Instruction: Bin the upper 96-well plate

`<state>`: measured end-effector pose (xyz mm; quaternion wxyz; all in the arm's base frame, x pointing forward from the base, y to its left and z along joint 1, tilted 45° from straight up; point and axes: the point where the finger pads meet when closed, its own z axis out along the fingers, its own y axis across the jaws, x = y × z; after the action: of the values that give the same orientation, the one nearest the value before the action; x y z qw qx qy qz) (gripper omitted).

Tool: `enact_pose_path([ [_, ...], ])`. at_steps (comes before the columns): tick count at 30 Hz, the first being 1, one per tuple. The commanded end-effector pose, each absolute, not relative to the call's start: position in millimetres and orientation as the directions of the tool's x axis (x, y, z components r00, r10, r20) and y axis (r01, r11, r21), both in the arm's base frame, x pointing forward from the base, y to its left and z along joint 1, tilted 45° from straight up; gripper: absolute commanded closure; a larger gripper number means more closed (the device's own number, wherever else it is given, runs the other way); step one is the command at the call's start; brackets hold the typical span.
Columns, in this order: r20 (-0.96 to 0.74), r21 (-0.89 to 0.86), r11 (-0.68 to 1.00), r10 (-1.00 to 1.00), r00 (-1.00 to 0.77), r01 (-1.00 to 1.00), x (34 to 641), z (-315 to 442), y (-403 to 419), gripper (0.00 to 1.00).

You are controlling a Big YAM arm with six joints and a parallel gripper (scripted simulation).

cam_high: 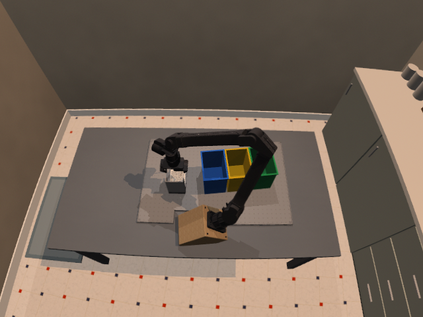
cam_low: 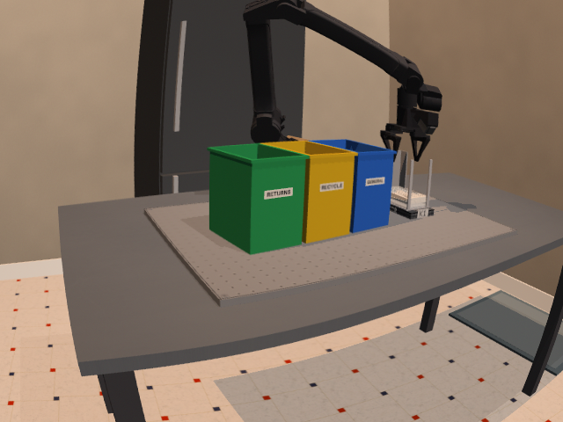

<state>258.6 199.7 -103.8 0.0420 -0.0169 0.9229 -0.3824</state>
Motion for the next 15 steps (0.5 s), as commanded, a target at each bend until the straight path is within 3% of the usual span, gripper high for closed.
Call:
enact_pose_path([
  [1,-0.062,-0.706,0.709,-0.062,-0.996,0.000,262.8,-109.9,194.7,0.00],
  [15,-0.060,-0.708,0.707,-0.062,-0.996,-0.001,263.9,-126.0,178.6,0.00],
])
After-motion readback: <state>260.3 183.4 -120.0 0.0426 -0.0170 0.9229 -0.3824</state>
